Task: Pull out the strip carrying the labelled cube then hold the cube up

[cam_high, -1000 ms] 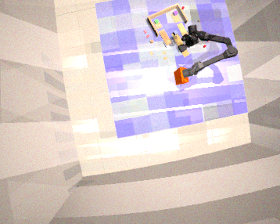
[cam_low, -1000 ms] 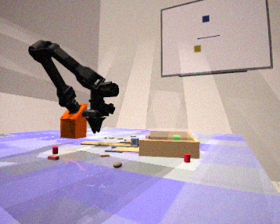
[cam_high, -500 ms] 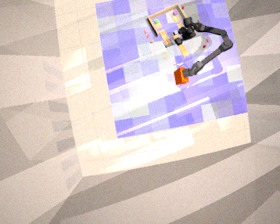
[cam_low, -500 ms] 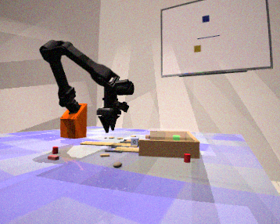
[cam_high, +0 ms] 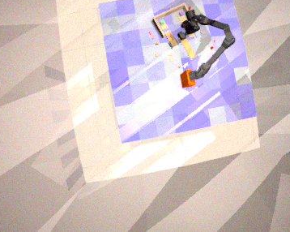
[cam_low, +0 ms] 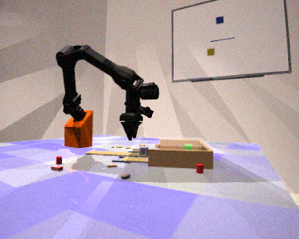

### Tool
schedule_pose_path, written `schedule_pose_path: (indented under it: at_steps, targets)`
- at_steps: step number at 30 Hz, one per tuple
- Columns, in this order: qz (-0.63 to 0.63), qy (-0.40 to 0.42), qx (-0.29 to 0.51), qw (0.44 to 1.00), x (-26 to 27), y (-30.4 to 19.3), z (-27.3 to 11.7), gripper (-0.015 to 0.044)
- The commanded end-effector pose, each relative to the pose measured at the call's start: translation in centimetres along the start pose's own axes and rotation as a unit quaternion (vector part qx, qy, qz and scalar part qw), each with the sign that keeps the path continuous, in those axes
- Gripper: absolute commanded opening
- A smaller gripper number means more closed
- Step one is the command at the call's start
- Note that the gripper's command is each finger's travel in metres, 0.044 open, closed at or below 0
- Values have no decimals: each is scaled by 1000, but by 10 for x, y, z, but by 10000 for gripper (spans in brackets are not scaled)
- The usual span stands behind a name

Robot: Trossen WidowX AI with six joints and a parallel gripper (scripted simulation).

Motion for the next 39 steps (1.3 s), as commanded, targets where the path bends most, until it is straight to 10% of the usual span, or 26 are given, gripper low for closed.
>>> schedule_pose_path:
  at_steps: [1,9,17,39]
  targets:
    - [0,-1,2,1000,1,15,0,440]
    - [1,-1,1,1000,4,46,-2,440]
    - [1,-1,1,1000,4,47,8,250]
    - [1,-2,1,1000,4,47,44,250]
Point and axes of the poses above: the point midway between the two fingers, 35 mm back from their tips, its own z axis out along the fingers, its own x axis across the jaws, y = z × x, the point moved 1 cm from there along -z, back along the fingers, and after that the axes turned 10 degrees about z, right-handed, at the moved point
